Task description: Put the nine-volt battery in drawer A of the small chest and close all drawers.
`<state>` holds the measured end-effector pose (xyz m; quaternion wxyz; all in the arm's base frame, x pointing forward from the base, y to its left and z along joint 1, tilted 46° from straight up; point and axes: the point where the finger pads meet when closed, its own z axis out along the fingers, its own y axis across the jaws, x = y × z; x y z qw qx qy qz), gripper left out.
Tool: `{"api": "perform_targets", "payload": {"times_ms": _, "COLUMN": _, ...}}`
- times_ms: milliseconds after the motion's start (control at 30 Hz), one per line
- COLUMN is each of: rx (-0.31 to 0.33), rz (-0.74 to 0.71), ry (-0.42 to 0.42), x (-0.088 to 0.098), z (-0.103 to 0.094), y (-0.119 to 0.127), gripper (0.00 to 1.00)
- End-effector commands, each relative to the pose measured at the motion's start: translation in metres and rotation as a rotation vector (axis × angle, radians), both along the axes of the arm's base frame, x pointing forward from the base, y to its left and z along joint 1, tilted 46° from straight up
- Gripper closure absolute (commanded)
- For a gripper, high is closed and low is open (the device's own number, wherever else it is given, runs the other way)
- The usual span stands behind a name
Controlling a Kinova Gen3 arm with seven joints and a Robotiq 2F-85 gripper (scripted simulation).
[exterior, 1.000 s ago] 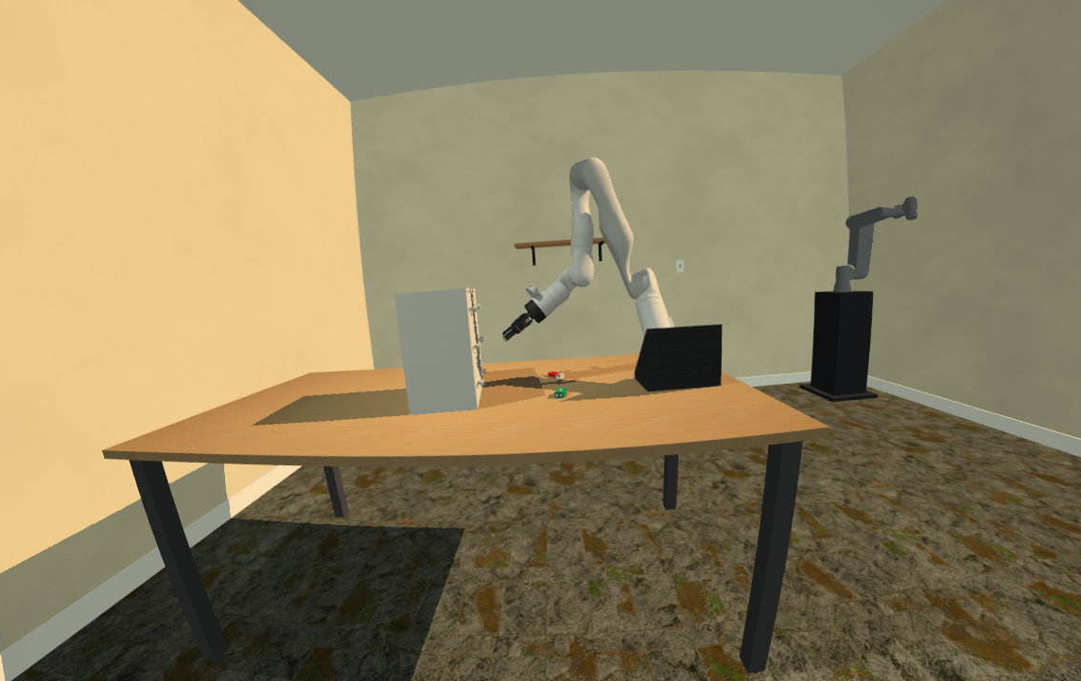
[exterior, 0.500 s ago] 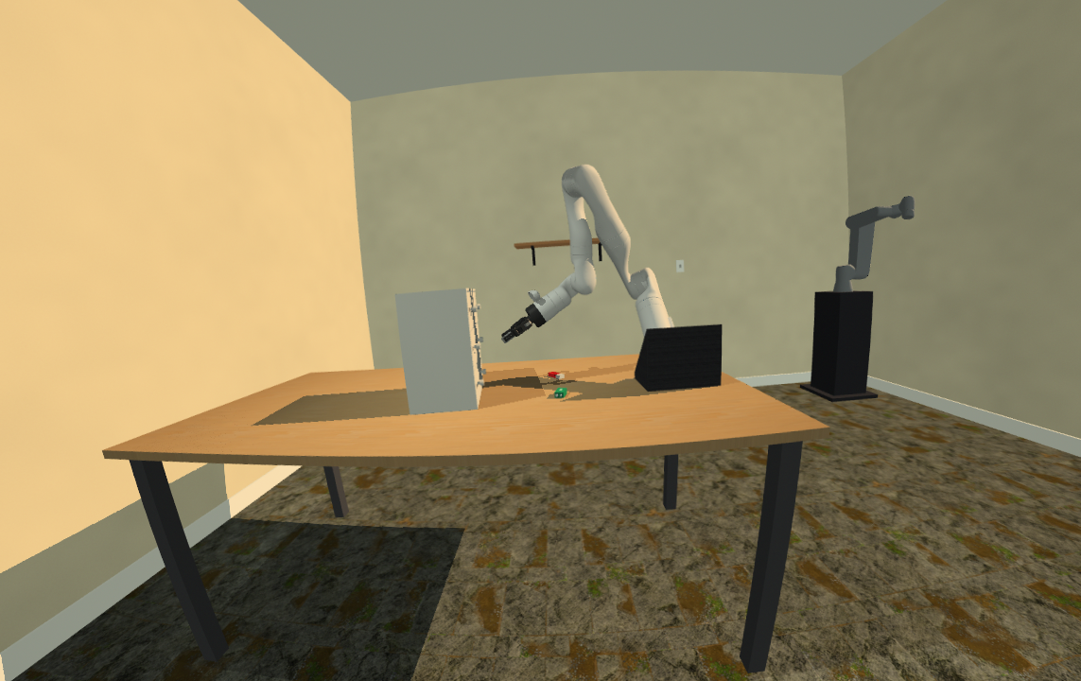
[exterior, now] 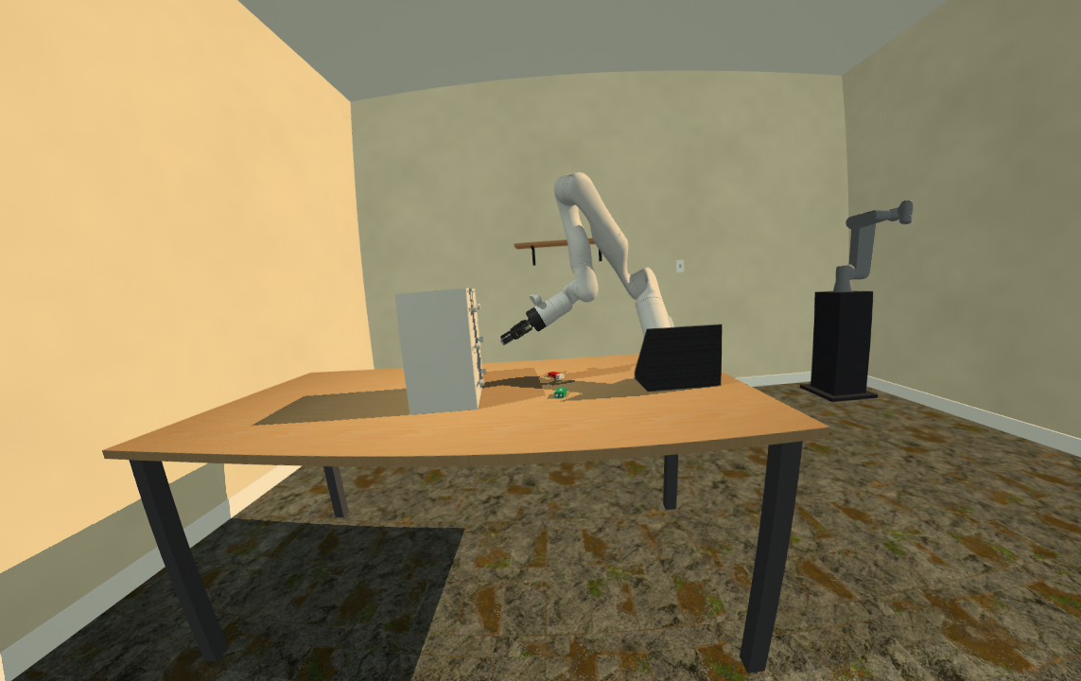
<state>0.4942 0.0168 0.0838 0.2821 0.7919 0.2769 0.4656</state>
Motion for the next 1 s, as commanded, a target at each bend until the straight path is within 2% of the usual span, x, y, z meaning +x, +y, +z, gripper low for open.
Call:
{"api": "perform_targets", "payload": {"times_ms": 0, "rx": -0.009, "rz": -0.002, "ry": -0.001, "x": -0.0005, "z": -0.0037, "y": -0.0072, "gripper": 0.0}}
{"api": "perform_targets", "payload": {"times_ms": 967, "rx": 0.007, "rz": 0.061, "ry": -0.061, "x": 0.0054, "z": -0.0093, "y": -0.0114, "gripper": 0.0}}
